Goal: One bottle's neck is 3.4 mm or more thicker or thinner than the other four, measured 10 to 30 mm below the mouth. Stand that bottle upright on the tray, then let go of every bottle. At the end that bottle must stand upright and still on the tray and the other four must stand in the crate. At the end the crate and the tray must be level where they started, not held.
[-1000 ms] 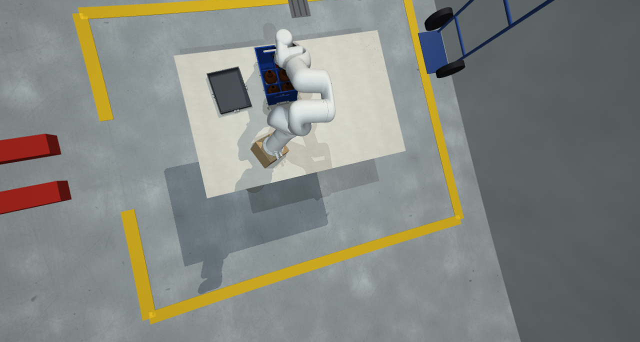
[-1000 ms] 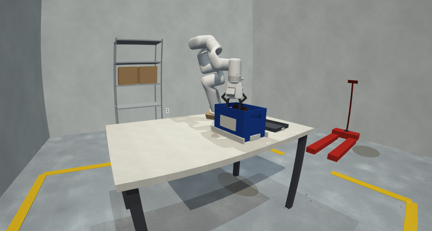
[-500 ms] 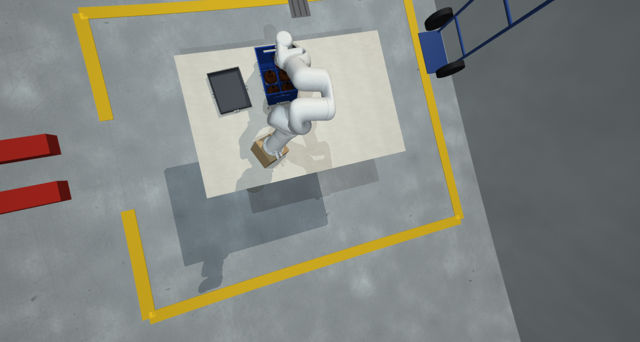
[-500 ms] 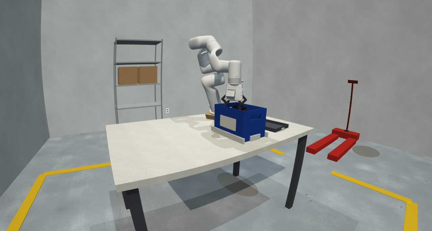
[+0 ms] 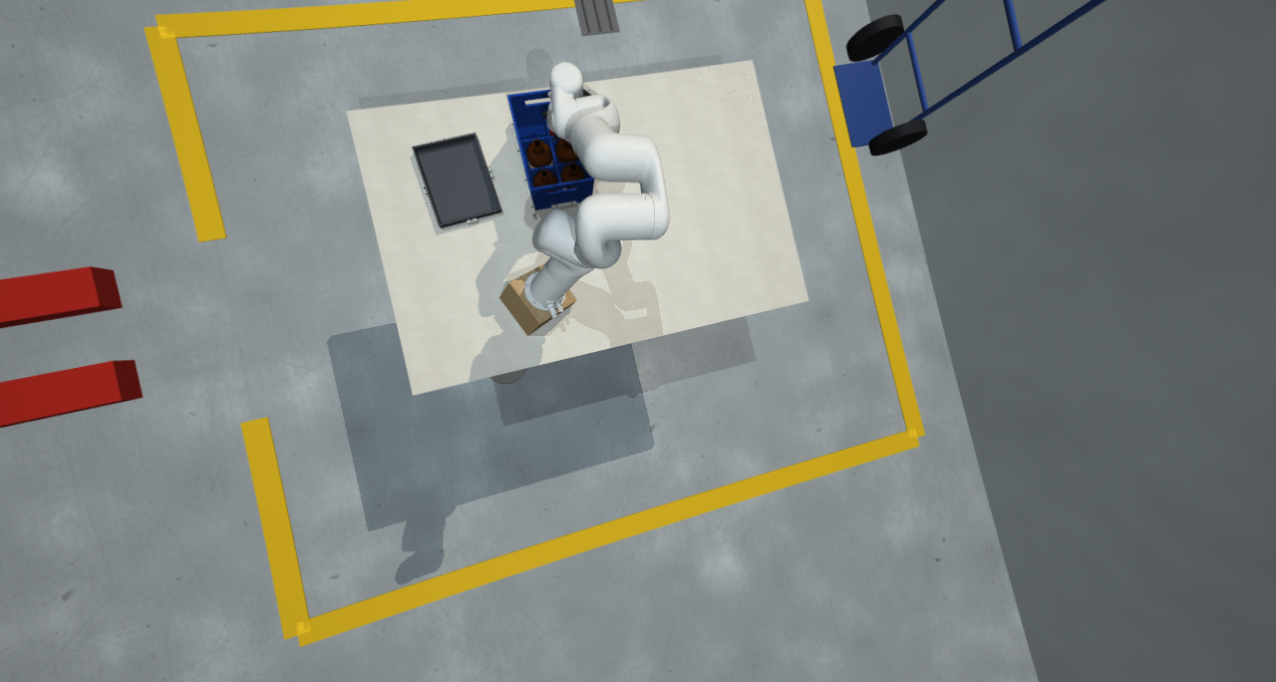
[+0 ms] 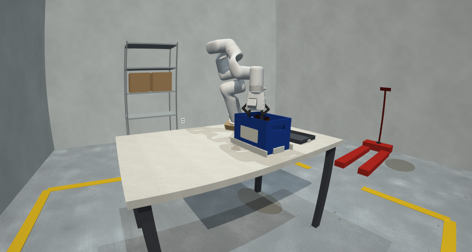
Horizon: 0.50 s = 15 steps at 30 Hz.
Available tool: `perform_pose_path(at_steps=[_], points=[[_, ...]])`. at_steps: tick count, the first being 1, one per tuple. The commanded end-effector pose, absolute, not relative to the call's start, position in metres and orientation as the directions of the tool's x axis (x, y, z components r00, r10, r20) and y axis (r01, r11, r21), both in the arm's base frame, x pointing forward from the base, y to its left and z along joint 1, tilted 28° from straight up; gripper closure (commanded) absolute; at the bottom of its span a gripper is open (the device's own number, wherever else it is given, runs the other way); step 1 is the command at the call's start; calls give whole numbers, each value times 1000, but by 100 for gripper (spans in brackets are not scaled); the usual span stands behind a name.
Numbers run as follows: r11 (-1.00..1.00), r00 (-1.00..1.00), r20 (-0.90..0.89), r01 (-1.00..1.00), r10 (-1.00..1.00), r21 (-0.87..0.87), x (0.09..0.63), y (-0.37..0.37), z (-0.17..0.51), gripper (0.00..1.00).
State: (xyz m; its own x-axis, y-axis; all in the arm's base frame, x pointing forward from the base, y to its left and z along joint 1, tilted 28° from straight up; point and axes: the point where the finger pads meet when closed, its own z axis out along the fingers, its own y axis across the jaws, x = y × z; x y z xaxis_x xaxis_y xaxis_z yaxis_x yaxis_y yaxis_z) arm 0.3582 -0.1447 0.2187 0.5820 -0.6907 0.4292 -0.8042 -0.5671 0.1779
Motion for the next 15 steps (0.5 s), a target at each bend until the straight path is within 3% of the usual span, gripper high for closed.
perform_pose_path(at_steps=[1, 5, 6, 15], points=[[-568, 582, 432, -804, -689, 176, 359, -144, 220, 35], [-568, 582, 432, -804, -689, 176, 359, -144, 220, 35], [-568, 582, 432, -804, -689, 176, 359, -144, 220, 100], [-568, 582, 432, -804, -689, 176, 359, -144, 220, 100]])
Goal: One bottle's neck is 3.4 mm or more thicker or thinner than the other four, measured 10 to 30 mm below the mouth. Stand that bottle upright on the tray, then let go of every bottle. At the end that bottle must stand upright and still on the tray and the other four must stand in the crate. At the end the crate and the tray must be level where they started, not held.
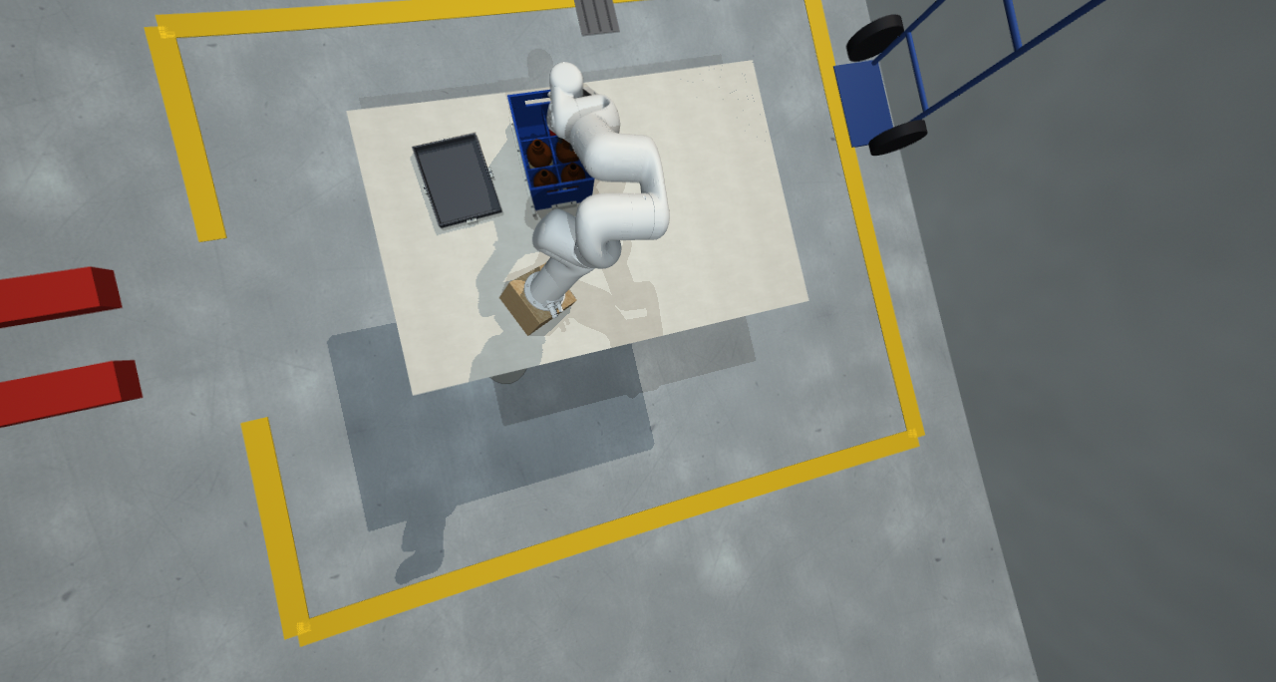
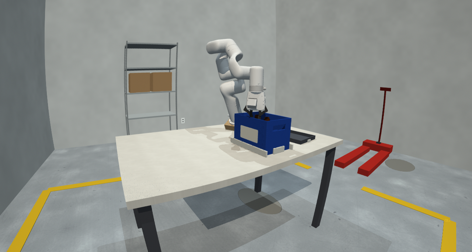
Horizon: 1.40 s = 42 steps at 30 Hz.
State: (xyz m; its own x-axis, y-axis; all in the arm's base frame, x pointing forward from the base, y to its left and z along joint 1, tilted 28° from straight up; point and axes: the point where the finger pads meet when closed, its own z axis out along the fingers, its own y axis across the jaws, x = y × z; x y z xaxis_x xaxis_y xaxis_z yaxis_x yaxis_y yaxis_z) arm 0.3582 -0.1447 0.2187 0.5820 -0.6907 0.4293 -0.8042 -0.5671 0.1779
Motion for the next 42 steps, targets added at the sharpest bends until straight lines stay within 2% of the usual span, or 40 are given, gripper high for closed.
perform_pose_path(at_steps=[1, 33, 34, 42], points=[[-568, 582, 432, -804, -689, 176, 359, -144, 220, 100], [-568, 582, 432, -804, -689, 176, 359, -144, 220, 100], [-568, 582, 432, -804, -689, 176, 359, -144, 220, 35], [-568, 582, 432, -804, -689, 176, 359, -144, 220, 35]])
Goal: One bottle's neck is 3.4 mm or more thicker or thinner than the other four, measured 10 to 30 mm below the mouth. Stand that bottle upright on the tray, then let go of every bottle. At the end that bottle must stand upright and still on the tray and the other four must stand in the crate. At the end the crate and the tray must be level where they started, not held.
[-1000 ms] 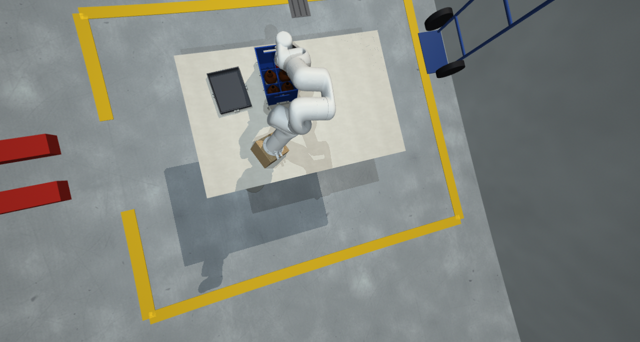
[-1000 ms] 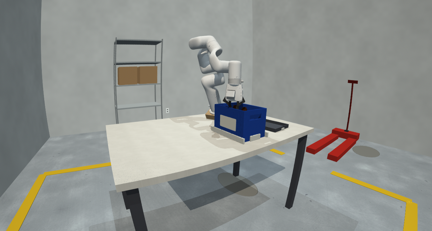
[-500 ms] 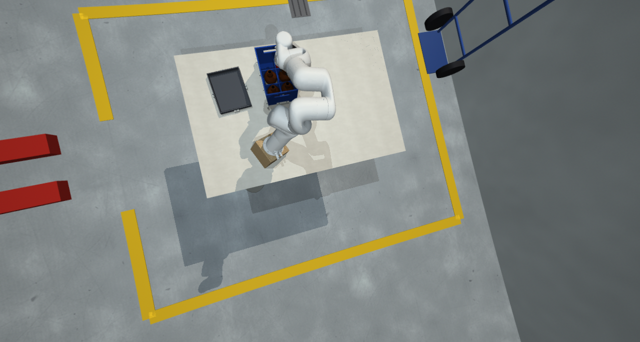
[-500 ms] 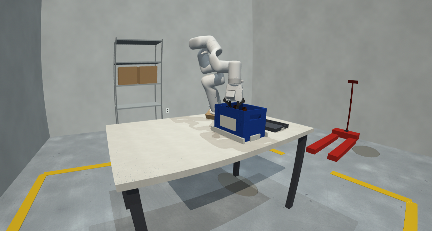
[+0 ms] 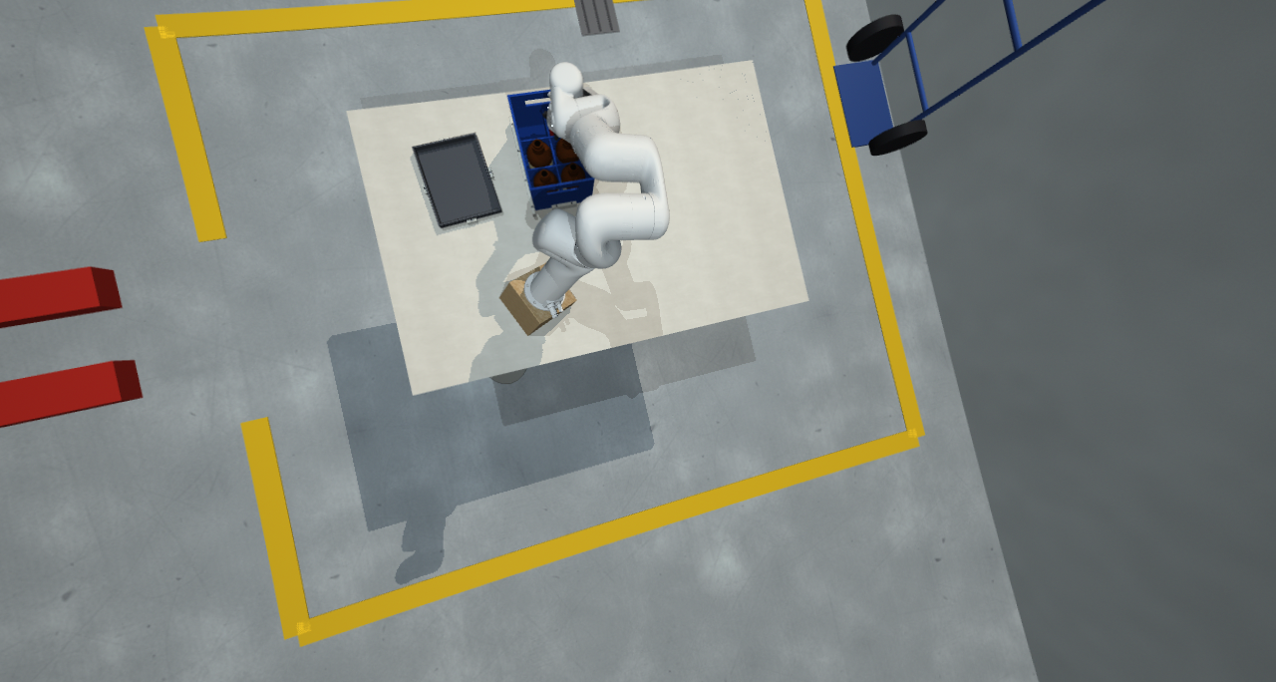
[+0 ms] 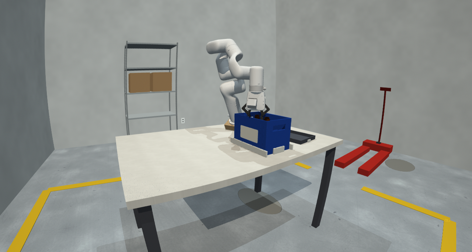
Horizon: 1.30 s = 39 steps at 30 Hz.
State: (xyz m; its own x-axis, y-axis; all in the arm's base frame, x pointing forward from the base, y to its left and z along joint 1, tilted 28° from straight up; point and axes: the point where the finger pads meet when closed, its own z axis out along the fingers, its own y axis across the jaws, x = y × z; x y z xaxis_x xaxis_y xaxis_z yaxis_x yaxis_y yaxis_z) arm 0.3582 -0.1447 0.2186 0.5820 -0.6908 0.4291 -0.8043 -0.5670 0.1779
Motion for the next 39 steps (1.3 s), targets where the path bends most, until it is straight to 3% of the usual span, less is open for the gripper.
perform_pose_path(at_steps=[1, 39], points=[[-568, 582, 432, -804, -689, 176, 359, -144, 220, 35], [-568, 582, 432, -804, -689, 176, 358, -140, 229, 35]])
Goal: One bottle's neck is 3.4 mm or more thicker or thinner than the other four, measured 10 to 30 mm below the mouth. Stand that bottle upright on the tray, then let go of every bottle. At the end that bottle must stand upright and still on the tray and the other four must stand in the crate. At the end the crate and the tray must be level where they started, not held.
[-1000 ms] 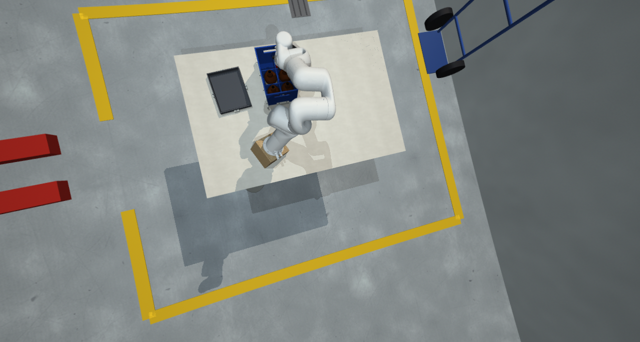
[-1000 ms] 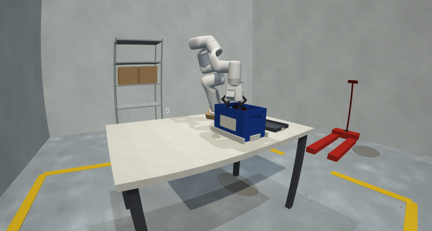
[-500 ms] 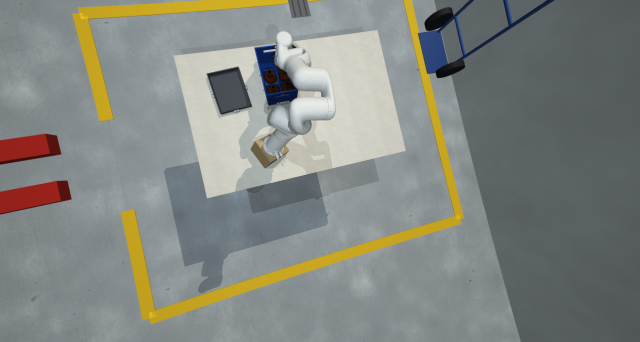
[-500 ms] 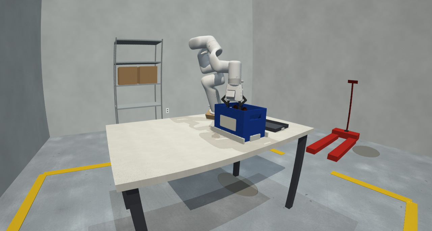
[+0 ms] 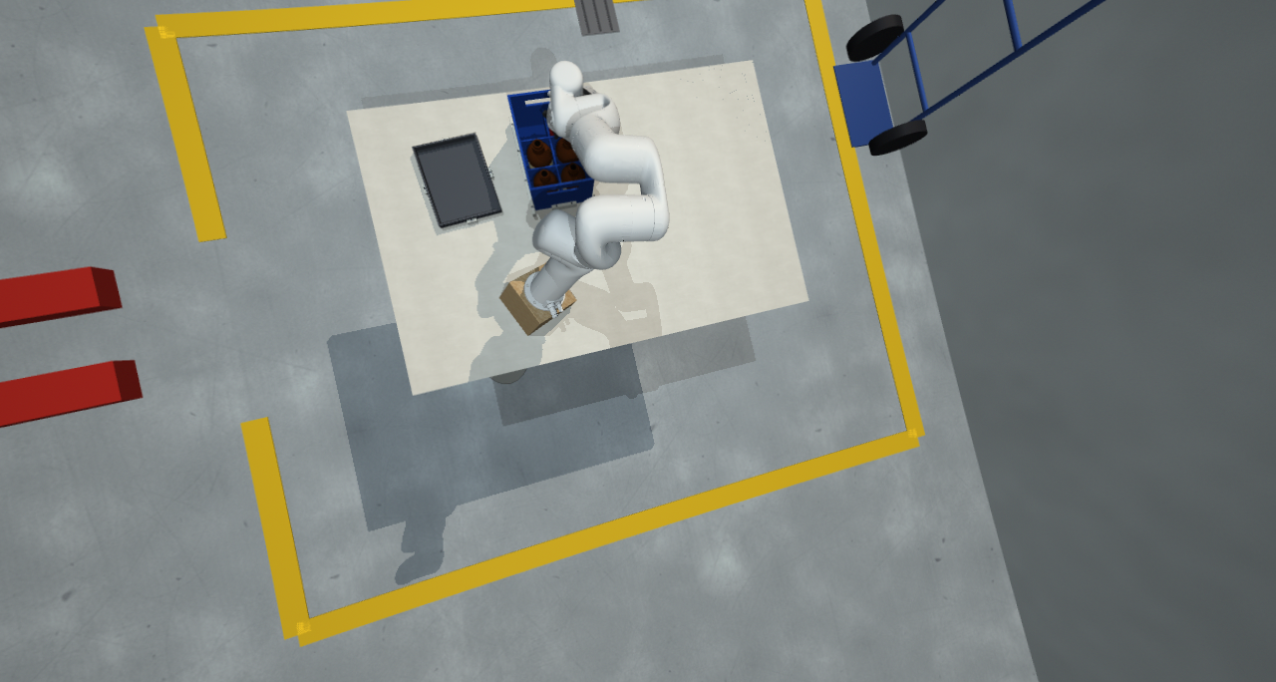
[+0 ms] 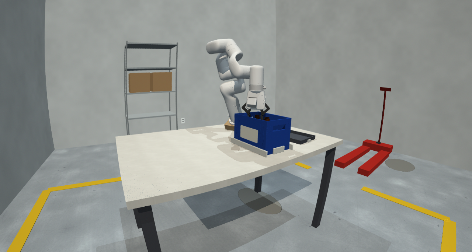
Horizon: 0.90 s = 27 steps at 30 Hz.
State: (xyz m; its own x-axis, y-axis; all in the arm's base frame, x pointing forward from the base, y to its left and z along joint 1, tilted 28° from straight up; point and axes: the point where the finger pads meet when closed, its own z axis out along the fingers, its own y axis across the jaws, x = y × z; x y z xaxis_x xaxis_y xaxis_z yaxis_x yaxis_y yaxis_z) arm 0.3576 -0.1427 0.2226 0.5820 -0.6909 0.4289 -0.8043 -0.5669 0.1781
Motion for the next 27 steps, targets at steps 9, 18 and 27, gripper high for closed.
perform_pose_path(at_steps=[9, 18, 27], points=[[-568, 582, 432, -804, -689, 176, 356, -131, 246, 35], [-568, 582, 432, -804, -689, 176, 352, -117, 274, 35], [-568, 582, 432, -804, -689, 176, 350, -109, 289, 35]])
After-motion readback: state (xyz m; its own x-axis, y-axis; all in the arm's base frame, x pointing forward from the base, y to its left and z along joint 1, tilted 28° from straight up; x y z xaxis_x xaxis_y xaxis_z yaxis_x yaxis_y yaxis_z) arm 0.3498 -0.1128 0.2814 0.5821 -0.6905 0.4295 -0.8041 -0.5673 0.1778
